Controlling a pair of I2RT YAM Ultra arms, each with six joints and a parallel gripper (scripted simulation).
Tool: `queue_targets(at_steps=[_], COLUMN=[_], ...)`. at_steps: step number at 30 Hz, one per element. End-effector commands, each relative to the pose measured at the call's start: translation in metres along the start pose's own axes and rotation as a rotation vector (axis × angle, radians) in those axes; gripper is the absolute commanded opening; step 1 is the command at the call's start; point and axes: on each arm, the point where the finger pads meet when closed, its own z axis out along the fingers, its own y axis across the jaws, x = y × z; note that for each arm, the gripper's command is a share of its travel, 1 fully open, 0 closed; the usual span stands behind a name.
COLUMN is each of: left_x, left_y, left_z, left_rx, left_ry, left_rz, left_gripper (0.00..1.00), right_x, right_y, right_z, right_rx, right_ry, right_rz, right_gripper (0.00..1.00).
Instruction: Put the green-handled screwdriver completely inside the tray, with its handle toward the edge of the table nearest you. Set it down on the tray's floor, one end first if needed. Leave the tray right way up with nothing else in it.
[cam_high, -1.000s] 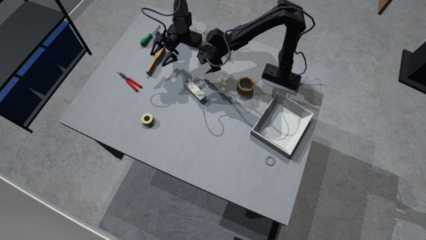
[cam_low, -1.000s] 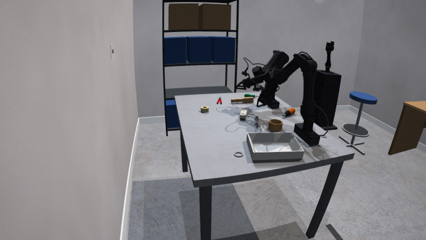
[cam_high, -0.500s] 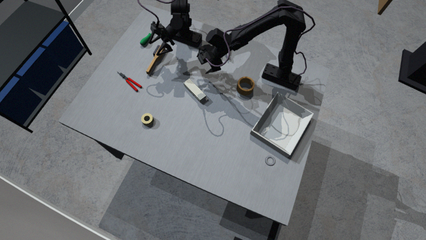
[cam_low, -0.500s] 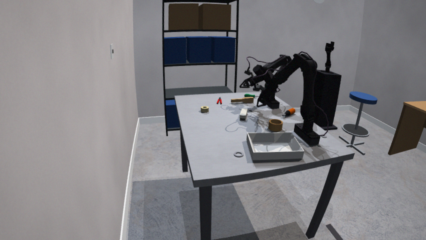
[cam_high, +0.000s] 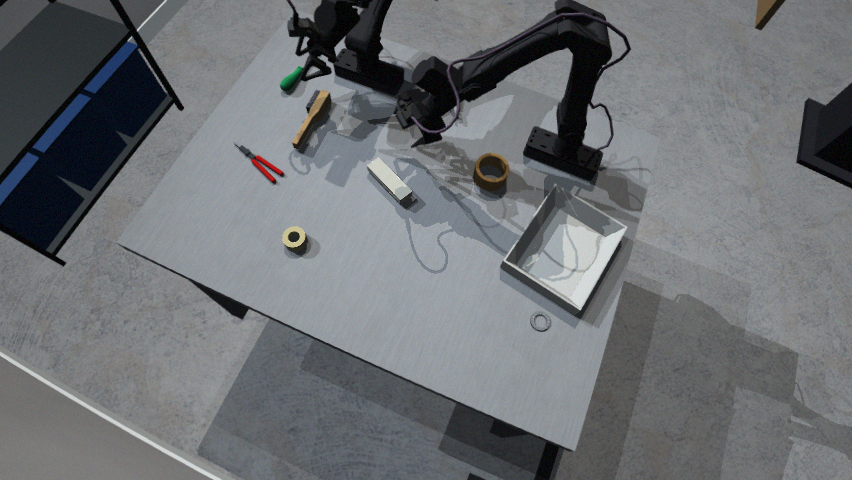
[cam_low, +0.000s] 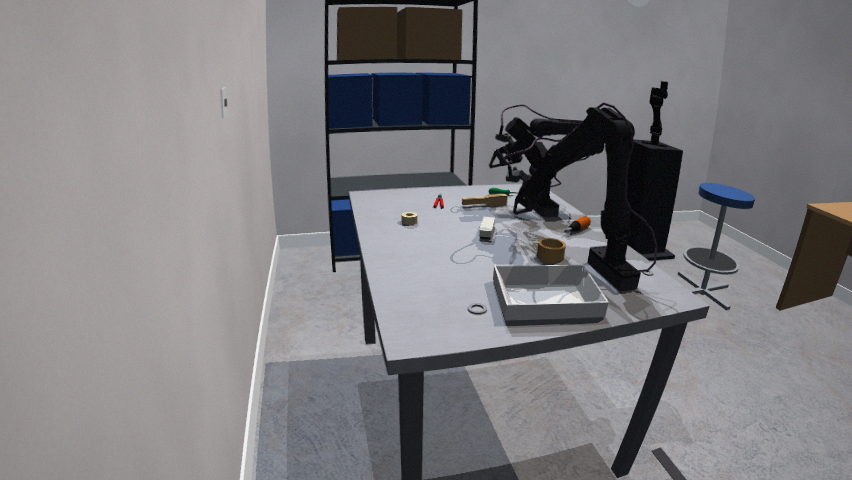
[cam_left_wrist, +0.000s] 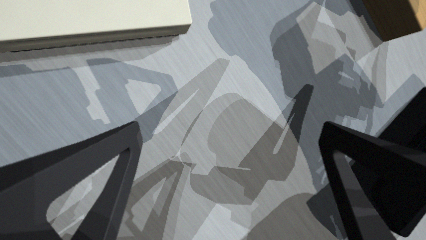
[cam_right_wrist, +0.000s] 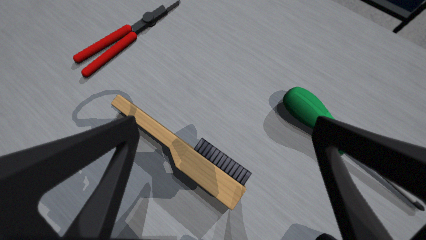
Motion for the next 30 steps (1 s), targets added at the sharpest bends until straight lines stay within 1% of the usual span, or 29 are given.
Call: queue_targets(at_steps=[1,9,11,15,25,28,30], left_x=[-0.006,-0.006,-0.006,-0.006,-0.006,-0.006,-0.006], left_y=[-0.004,-0.004,-0.004,-0.004,-0.004,-0.004,-0.004], left_z=[-0.003,-0.003,-0.003,-0.003,-0.003,-0.003,-0.003], left_rx=[0.011,0.011,0.011,0.011,0.011,0.011,0.011], left_ry=[-0.017,-0.017,-0.017,-0.017,-0.017,-0.017,-0.017], left_rz=[0.0,0.0,0.0,0.0,0.0,0.0,0.0], left_gripper=[1.0,1.0,1.0,1.0,1.0,1.0,1.0], right_x=[-0.001,-0.005,-0.005,-0.004,-0.013,-0.014,-0.018], right_y=[-0.014,-0.043,-0.043,-0.061,-0.108,-0.112,-0.125], right_z=[-0.01,-0.007,-0.007,-0.005,-0.008,-0.009,-0.011], right_rx=[-0.002,0.082,0.082,0.135,0.263,0.273,0.293], right_ry=[0.054,0.09,0.09,0.128,0.165,0.167,0.182], right_rz=[-0.023,0.027,0.027,0.052,0.14,0.147,0.16], right_gripper=[1.0,1.0,1.0,1.0,1.0,1.0,1.0])
